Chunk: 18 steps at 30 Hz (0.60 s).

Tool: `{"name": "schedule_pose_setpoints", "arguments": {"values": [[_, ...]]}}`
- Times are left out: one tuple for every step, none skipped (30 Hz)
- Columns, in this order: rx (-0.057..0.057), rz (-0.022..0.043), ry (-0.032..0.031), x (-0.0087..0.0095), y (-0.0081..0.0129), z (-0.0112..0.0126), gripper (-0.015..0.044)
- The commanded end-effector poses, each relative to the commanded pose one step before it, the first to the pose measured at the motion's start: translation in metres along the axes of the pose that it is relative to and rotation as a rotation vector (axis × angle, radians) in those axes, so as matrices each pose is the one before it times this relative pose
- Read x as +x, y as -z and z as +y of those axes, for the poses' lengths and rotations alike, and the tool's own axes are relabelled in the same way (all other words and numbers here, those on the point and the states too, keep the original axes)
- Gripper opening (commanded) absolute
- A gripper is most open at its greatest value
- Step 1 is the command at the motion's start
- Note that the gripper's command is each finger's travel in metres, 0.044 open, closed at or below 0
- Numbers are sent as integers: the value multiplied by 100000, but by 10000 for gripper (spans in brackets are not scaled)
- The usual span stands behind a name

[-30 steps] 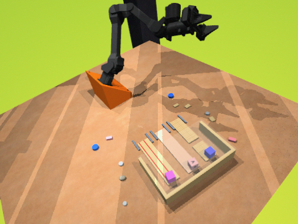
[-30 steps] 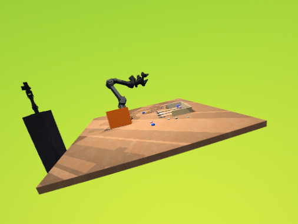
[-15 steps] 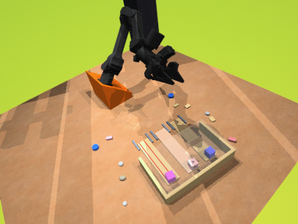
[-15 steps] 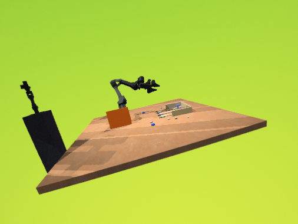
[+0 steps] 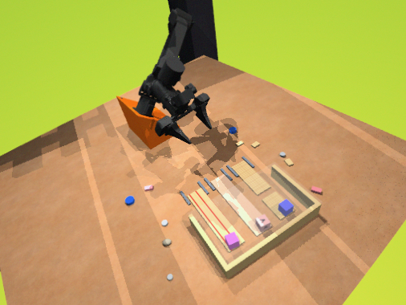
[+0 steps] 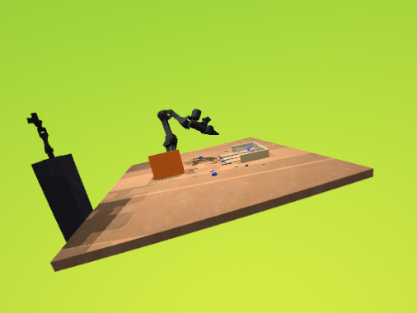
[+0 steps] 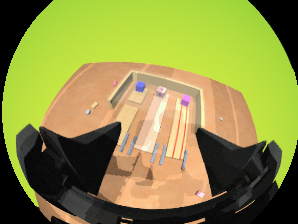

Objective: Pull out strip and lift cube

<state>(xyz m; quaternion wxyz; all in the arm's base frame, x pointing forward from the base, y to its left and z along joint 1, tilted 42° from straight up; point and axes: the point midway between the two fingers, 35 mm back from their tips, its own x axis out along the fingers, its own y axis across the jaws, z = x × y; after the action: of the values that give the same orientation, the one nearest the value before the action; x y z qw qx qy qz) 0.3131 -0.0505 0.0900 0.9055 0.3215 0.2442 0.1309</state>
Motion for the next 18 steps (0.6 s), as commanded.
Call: {"name": "schedule_pose_setpoints", "arguments": {"values": [[1881,470,-287,-92,226,-99,400],[0,0,0,0,0,0,400],[0,0,0,0,0,0,400],[0,0,0,0,0,0,400],[0,0,0,0,0,0,400],[0,0,0,0,0,0,400],[0,0,0,0,0,0,400],[0,0,0,0,0,0,400],[0,0,0,0,0,0,400],[0,0,0,0,0,0,400],[0,0,0,0,0,0,400],[0,0,0,0,0,0,400],[0,0,0,0,0,0,400],[257,622,61,125,-29,-29,374],[761,1876,186,375,-82,-83,348],[1231,3159,317,622,-127,-122,321],[1428,3878,396,747,-142,-119,295],[1362,3935,410,739,-131,-88,269]]}}
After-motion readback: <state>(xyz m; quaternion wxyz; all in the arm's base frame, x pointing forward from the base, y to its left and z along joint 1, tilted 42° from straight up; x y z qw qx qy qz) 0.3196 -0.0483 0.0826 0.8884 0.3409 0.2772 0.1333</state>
